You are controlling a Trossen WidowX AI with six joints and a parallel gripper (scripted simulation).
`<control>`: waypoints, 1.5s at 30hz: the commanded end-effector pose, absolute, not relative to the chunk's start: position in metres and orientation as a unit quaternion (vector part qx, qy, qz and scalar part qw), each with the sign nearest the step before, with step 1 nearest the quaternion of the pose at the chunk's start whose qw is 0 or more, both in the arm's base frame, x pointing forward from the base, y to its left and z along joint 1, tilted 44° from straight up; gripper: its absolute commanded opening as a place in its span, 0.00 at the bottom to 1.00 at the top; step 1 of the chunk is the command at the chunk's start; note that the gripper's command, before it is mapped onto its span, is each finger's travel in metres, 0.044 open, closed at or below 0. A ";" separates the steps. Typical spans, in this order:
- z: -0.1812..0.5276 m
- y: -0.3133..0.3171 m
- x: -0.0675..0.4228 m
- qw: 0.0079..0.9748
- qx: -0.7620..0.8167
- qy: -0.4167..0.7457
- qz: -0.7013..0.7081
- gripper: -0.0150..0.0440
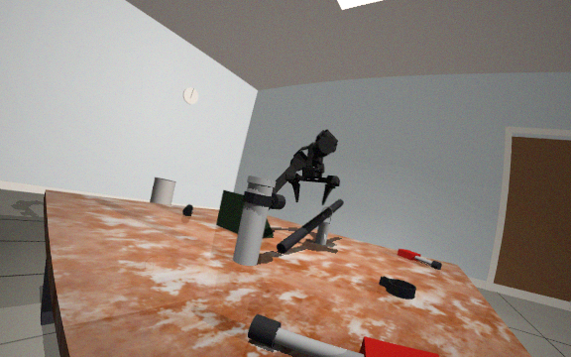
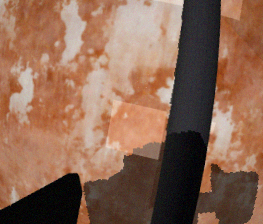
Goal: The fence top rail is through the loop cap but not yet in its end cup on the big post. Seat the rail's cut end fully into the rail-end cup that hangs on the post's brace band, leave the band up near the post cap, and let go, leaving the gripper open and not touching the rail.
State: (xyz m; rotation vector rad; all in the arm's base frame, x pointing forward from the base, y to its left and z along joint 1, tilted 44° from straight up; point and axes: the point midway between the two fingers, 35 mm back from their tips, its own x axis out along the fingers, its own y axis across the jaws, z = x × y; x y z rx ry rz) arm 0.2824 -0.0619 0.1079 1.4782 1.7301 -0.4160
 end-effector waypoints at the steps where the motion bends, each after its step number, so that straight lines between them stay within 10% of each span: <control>1: 0.094 -0.045 0.274 0.325 0.590 0.701 -0.236 1.00; 45: 0.045 0.000 0.269 0.325 0.590 0.700 -0.235 1.00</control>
